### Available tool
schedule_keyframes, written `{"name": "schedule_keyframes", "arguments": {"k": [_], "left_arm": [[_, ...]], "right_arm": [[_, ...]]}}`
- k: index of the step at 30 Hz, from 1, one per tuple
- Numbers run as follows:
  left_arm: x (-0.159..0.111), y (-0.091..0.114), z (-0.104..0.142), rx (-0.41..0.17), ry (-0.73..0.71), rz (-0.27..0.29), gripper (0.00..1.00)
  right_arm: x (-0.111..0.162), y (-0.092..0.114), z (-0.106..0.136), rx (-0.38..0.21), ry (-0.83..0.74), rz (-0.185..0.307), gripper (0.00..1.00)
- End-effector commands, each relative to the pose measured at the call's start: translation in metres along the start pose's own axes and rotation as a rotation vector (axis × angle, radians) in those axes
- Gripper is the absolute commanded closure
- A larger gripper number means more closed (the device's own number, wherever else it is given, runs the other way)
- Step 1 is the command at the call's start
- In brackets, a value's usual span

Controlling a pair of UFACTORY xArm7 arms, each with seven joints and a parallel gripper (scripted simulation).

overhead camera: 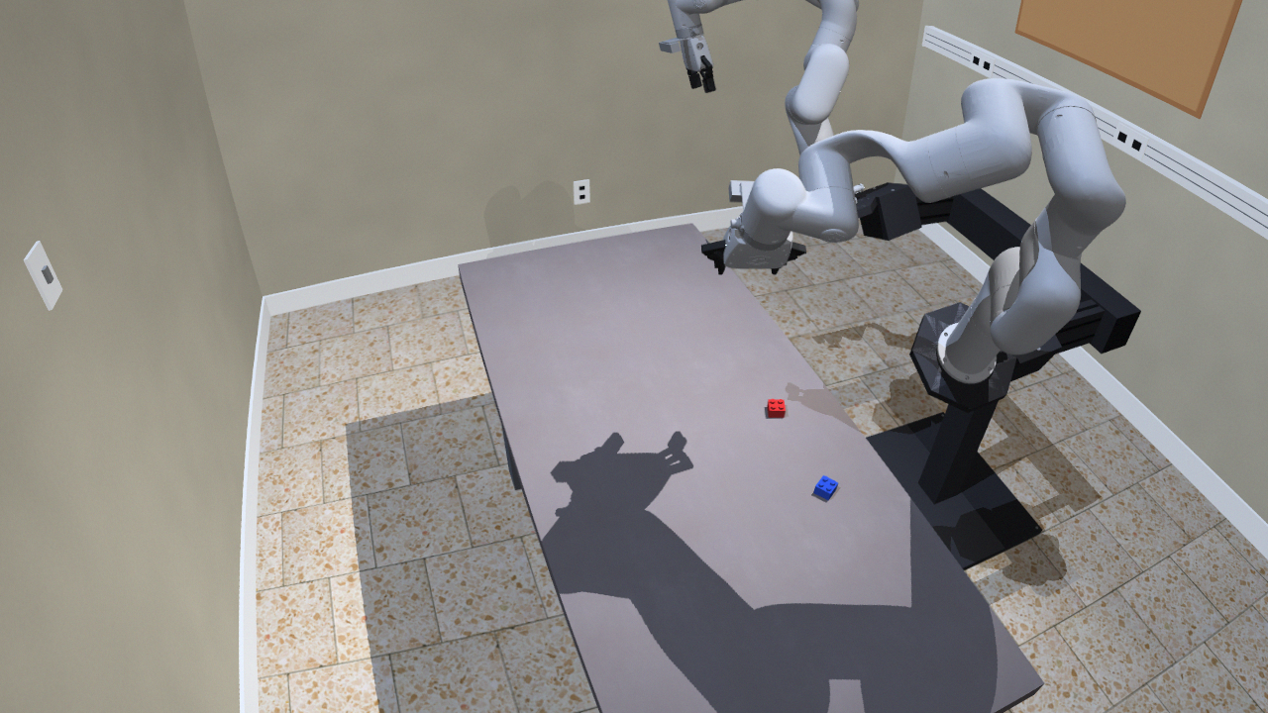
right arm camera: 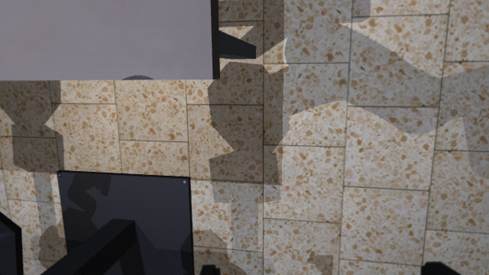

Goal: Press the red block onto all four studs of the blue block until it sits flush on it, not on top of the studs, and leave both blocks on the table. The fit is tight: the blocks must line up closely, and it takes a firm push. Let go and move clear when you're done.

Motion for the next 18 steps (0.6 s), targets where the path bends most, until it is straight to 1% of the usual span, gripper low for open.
{"name": "schedule_keyframes", "arguments": {"k": [1, 5, 9, 10, 12, 13, 18], "left_arm": [[0.0, 0.001, -0.001, 0.0, -0.001, -0.002, 0.0], [0.0, 0.001, -0.001, 0.0, -0.001, -0.002, 0.0], [0.0, 0.001, -0.001, 0.0, -0.001, -0.002, 0.0], [0.0, 0.001, -0.001, 0.0, -0.001, -0.002, 0.0], [0.0, 0.001, -0.001, 0.0, -0.001, -0.002, 0.0], [0.0, 0.001, -0.001, 0.0, -0.001, -0.002, 0.0], [0.0, 0.001, -0.001, 0.0, -0.001, -0.002, 0.0]], "right_arm": [[0.015, 0.016, 0.051, 0.023, -0.278, 0.022, 0.0], [0.018, 0.025, 0.081, 0.045, -0.511, 0.038, 0.0], [0.018, 0.031, 0.101, 0.066, -0.736, 0.054, 0.0], [0.018, 0.033, 0.105, 0.072, -0.792, 0.058, 0.0], [0.018, 0.033, 0.105, 0.072, -0.792, 0.058, 0.0], [0.018, 0.034, 0.108, 0.087, -0.951, 0.07, 0.0], [0.017, 0.037, 0.117, 0.109, -1.178, 0.088, 0.0]]}}
Point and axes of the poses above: on each arm, the point where the finger pads meet when closed, its own y axis back along the fingers, its own x axis across the jaws, z = x × y, the point moved 2 cm from there along y, back along the fingers, and after that the axes turned 1 degree about y, right-handed, at the moved point
